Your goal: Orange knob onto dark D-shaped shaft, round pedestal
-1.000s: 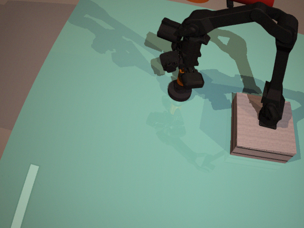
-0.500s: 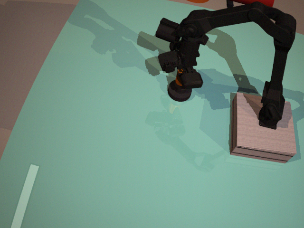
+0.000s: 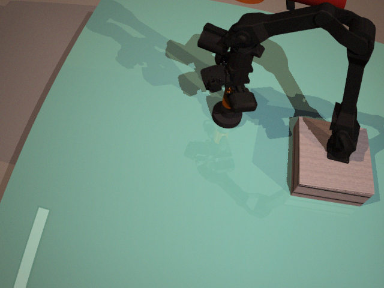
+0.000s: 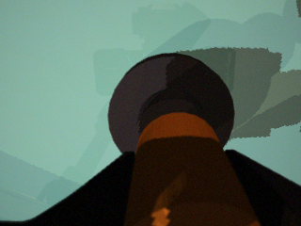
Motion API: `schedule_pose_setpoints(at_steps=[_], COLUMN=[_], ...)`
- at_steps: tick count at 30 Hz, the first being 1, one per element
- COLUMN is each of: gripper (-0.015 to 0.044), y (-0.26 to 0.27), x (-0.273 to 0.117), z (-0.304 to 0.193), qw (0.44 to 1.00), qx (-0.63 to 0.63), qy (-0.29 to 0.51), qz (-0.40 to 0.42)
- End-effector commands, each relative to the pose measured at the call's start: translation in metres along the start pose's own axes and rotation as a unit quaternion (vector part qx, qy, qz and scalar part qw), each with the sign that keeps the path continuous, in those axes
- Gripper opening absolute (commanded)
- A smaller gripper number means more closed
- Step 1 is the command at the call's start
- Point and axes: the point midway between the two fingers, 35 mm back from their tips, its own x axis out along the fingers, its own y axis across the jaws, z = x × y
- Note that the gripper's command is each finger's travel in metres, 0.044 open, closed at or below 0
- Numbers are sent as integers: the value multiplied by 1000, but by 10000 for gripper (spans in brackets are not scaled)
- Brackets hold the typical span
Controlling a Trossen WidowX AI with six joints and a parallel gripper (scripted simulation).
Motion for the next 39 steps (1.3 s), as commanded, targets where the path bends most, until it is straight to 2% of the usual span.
schedule_pose_setpoints(at_steps=[1,8,15,39], gripper=[0,0,0,0], y=[3,4,4,-1], x=[1,-4,-5,0], z=[-4,-5,-5,2], qw=[1000,1000,994,994], qx=[-2,-7,-107,-107], qy=[2,2,1,1], qz=[2,2,2,2])
